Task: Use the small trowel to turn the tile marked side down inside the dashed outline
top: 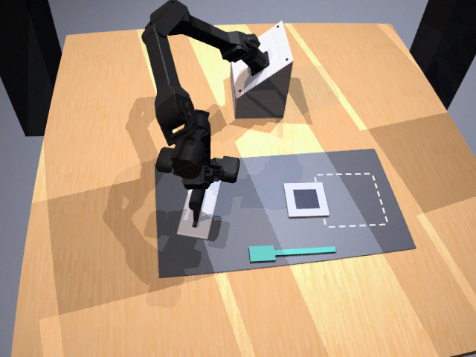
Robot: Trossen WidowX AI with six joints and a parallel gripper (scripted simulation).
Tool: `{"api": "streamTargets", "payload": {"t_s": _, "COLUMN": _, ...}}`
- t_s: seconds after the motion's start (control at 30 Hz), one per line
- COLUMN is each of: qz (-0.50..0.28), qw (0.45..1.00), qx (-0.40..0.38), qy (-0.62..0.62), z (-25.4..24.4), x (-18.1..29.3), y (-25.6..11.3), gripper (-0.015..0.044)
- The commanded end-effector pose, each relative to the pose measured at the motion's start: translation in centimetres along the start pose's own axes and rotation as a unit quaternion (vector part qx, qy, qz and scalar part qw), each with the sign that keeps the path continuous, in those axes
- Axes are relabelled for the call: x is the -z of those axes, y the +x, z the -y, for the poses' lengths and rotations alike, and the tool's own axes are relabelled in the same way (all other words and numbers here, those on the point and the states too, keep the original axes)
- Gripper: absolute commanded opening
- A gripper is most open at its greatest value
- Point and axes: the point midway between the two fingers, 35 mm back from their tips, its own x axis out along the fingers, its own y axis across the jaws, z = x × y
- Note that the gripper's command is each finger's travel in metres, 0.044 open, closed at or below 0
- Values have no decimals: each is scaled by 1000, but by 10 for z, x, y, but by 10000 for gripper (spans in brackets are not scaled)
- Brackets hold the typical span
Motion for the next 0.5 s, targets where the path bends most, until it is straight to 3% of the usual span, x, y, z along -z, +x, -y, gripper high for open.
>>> {"api": "streamTargets", "payload": {"t_s": 0.0, "qz": 0, "qw": 1000, "qx": 1, "qy": -1, "z": 0, "x": 0, "y": 1, "gripper": 157}}
{"api": "streamTargets", "payload": {"t_s": 0.13, "qz": 0, "qw": 1000, "qx": 1, "qy": -1, "z": 0, "x": 0, "y": 1, "gripper": 131}}
{"api": "streamTargets", "payload": {"t_s": 0.47, "qz": 0, "qw": 1000, "qx": 1, "qy": -1, "z": 0, "x": 0, "y": 1, "gripper": 130}}
